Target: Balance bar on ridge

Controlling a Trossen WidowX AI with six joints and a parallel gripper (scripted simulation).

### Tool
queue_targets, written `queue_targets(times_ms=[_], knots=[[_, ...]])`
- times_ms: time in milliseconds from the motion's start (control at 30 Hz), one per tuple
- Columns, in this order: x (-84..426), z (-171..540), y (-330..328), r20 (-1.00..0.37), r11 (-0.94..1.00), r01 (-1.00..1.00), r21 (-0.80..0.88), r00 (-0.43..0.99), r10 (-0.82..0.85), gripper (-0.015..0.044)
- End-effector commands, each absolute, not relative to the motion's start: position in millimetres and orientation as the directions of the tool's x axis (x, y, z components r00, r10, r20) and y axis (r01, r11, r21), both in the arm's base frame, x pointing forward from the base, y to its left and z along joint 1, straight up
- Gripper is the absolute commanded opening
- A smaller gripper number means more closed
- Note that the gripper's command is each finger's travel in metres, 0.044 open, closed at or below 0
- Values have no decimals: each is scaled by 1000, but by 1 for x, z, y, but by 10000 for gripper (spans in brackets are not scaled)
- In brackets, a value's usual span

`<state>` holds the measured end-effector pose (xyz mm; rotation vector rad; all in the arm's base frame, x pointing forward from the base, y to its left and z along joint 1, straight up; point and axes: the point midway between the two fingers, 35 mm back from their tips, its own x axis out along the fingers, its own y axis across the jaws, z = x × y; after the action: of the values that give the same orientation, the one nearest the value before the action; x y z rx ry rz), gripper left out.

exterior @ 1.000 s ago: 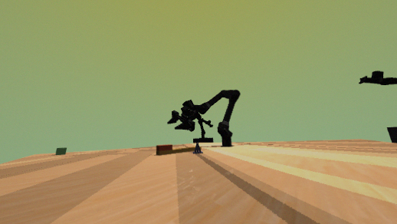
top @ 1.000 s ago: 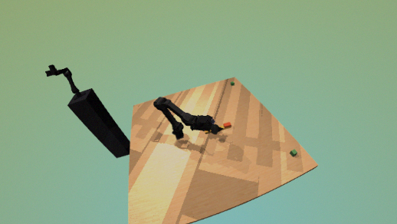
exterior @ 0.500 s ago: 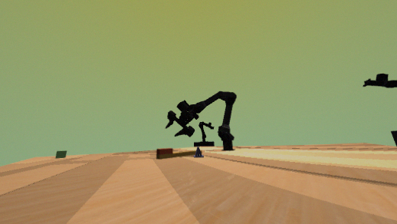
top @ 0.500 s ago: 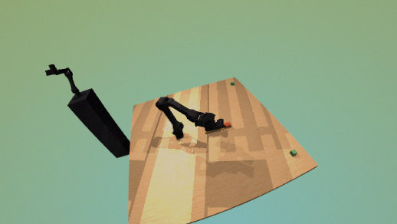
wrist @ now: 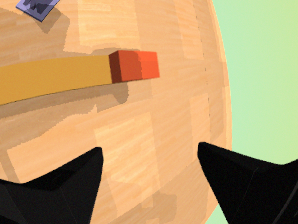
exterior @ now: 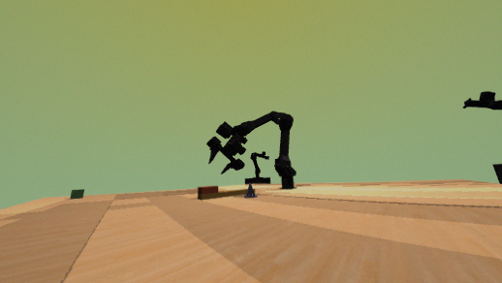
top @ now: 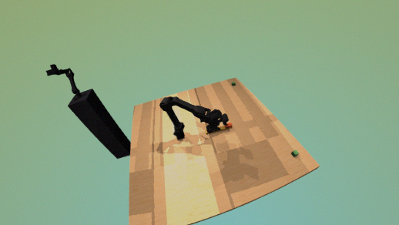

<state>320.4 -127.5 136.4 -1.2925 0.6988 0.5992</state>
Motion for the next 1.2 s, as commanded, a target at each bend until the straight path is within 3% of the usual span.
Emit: queue_targets(times_ms=[0,567,1167], knots=[[325,136,-121,-790,57,-789,-611,613,22,315],[328,132,-94,-920,-484,-797,-362,389,49,315],[322,136,-67,-992,-913,-401,-70,125,21,315]])
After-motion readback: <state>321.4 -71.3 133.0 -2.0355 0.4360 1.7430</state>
